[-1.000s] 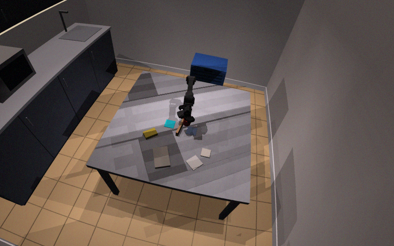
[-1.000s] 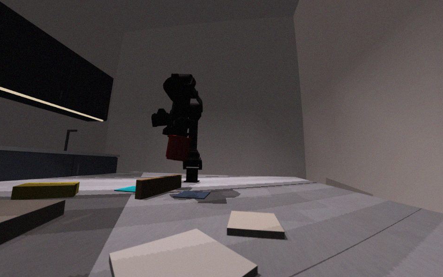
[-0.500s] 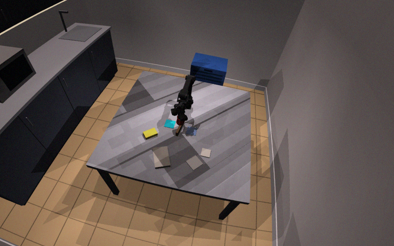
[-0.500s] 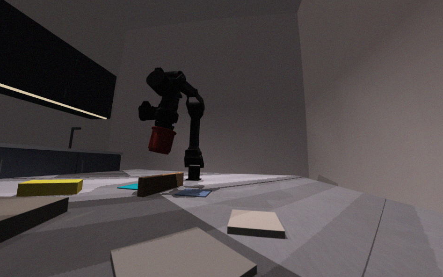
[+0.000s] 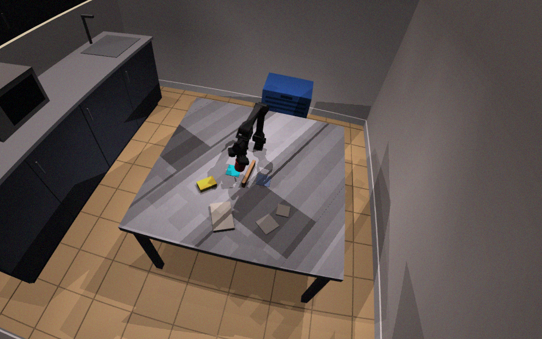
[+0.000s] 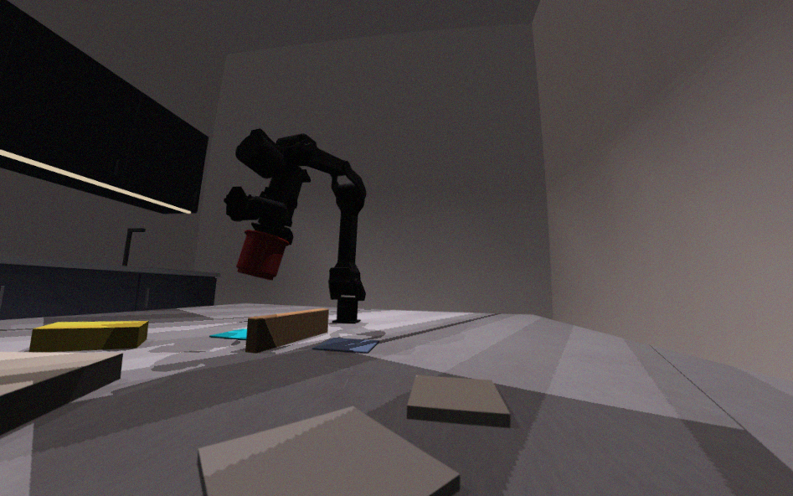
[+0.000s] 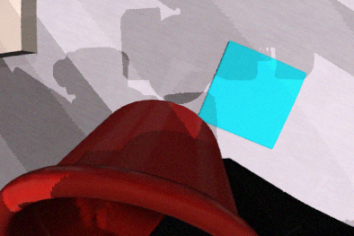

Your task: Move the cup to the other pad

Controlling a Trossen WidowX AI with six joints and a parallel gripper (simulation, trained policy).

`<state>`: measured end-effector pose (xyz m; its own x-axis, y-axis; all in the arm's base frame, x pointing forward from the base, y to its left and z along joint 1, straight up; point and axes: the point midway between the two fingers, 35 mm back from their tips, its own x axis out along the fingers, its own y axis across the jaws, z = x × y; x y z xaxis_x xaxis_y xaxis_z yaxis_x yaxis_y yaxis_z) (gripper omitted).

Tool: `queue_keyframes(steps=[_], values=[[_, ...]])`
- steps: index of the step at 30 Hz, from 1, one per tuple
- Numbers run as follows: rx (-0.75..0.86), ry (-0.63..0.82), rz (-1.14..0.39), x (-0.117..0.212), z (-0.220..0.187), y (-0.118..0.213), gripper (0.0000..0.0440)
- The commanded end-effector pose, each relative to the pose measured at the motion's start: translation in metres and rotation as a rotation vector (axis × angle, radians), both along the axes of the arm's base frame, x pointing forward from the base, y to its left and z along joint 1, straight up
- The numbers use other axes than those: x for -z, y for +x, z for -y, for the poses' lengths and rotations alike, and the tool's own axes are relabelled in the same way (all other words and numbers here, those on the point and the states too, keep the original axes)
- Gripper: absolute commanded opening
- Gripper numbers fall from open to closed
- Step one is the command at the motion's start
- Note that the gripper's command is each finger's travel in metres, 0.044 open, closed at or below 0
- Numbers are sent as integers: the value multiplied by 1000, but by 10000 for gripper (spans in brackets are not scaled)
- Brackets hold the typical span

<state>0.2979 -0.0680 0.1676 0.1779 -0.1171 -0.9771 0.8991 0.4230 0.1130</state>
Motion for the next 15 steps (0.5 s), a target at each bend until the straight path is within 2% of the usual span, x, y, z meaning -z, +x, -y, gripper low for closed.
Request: queue_keyframes(steps=[1, 15], values=[[19, -9, 0, 5, 10, -3, 0], [97, -17, 3, 32, 37, -14, 0]])
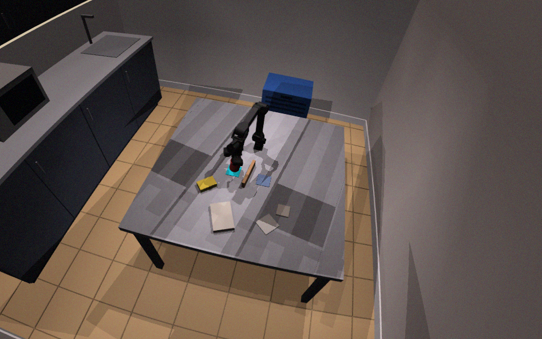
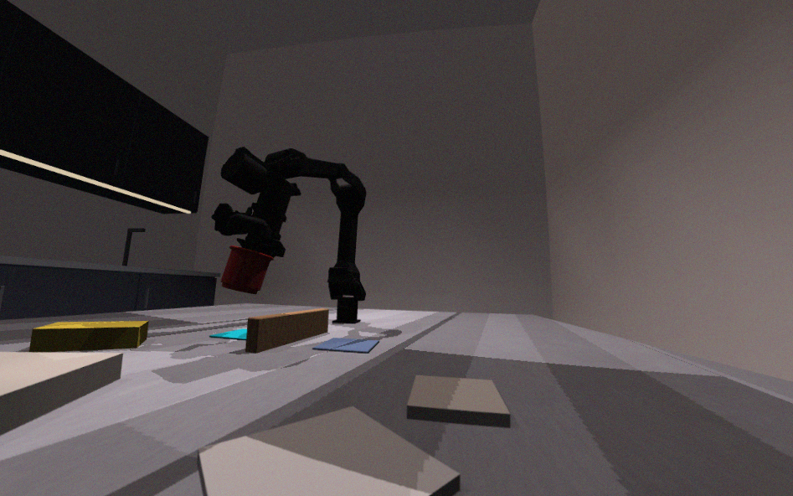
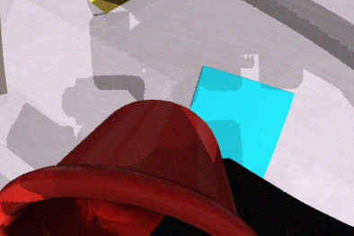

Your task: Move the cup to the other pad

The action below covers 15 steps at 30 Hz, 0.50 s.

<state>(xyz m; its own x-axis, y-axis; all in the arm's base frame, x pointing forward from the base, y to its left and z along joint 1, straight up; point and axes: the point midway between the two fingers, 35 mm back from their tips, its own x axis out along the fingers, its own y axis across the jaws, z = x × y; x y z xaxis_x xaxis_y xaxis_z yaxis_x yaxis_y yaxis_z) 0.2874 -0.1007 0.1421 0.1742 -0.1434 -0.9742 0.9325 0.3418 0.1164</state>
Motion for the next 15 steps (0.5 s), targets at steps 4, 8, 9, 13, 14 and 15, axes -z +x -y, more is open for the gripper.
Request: queue_keyframes(steps=[4, 8, 9, 13, 14, 15], values=[[24, -5, -8, 17, 8, -7, 0], [37, -4, -11, 27, 10, -12, 0], [40, -3, -12, 30, 11, -13, 0], [51, -1, -18, 41, 12, -18, 0], [54, 0, -19, 44, 12, -20, 0], [57, 1, -22, 47, 12, -21, 0]])
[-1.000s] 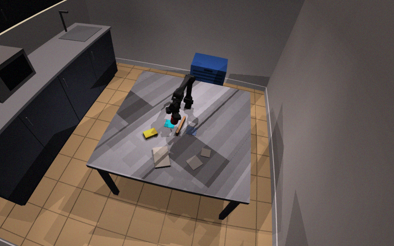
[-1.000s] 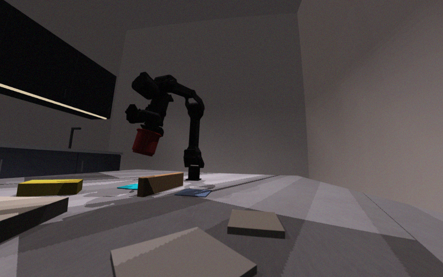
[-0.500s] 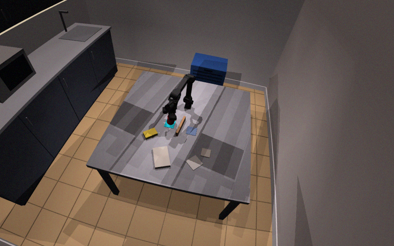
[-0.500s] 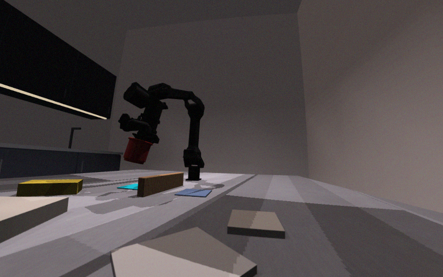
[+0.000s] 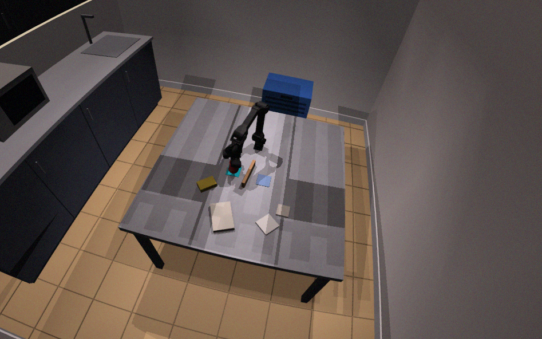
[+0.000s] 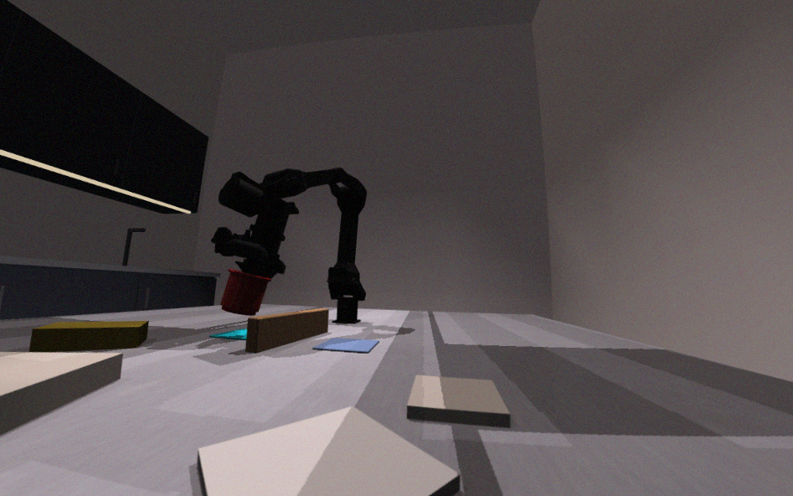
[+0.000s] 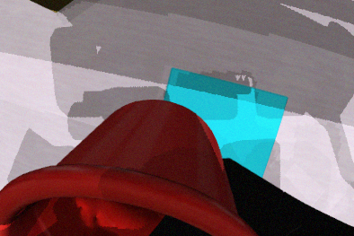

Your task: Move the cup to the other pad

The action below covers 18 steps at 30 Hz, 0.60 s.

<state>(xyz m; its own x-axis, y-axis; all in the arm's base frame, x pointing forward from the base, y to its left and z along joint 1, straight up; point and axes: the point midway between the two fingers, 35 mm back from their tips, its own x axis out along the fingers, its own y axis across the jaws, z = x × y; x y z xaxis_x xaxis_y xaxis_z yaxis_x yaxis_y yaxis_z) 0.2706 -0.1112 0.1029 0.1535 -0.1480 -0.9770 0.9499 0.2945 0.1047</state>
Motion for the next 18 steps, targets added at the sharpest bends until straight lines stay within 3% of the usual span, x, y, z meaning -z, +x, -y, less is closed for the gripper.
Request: queue_keyframes(steps=[1, 11, 15, 18], values=[[10, -2, -10, 10, 1, -6, 0], [42, 9, -45, 34, 1, -25, 17], [58, 6, -34, 38, 4, -27, 60], [71, 1, -3, 35, 8, -25, 127]])
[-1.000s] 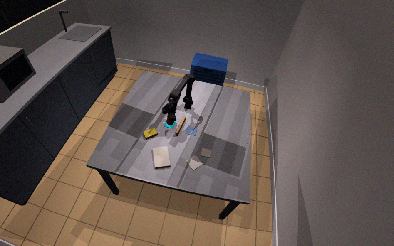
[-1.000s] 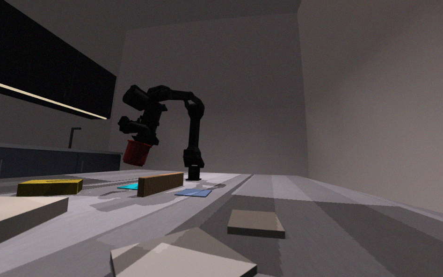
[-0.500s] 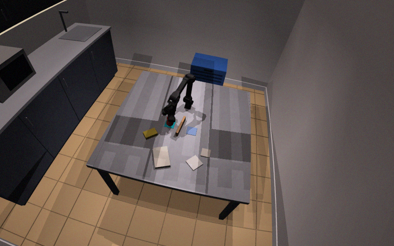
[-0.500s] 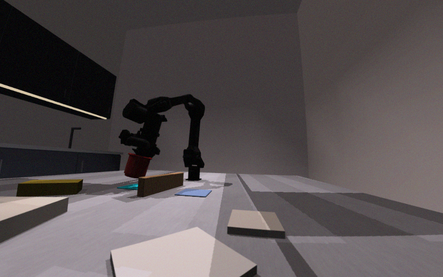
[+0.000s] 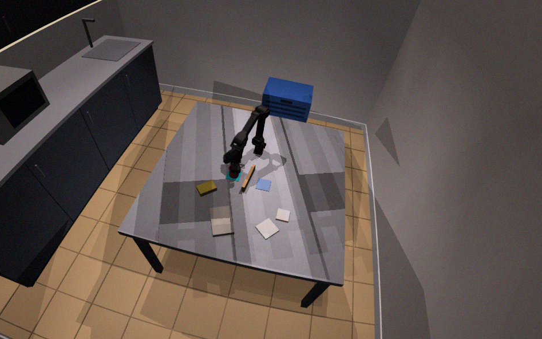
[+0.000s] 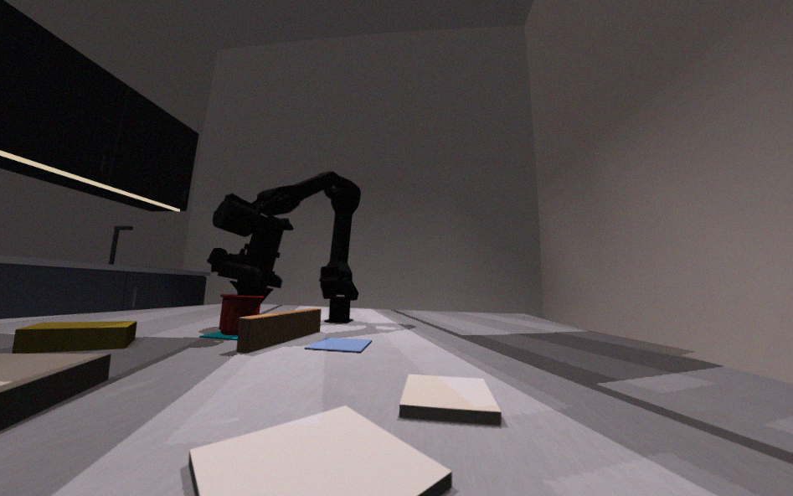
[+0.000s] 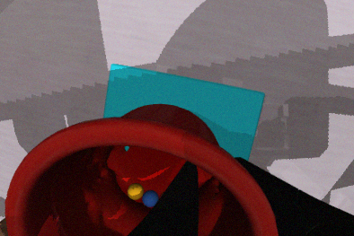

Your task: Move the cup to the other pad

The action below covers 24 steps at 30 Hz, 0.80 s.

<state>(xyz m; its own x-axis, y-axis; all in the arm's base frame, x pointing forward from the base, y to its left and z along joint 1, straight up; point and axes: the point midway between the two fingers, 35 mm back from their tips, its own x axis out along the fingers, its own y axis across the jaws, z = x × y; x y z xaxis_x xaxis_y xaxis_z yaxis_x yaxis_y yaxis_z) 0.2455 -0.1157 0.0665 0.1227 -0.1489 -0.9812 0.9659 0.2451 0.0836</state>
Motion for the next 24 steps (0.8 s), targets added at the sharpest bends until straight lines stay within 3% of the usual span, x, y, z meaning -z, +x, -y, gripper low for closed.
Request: queue_keyframes(steps=[1, 13, 24], values=[[24, -7, 33, -3, 4, 1, 147], [29, -6, 113, -18, 4, -6, 185], [44, -13, 177, -36, 4, -14, 257]])
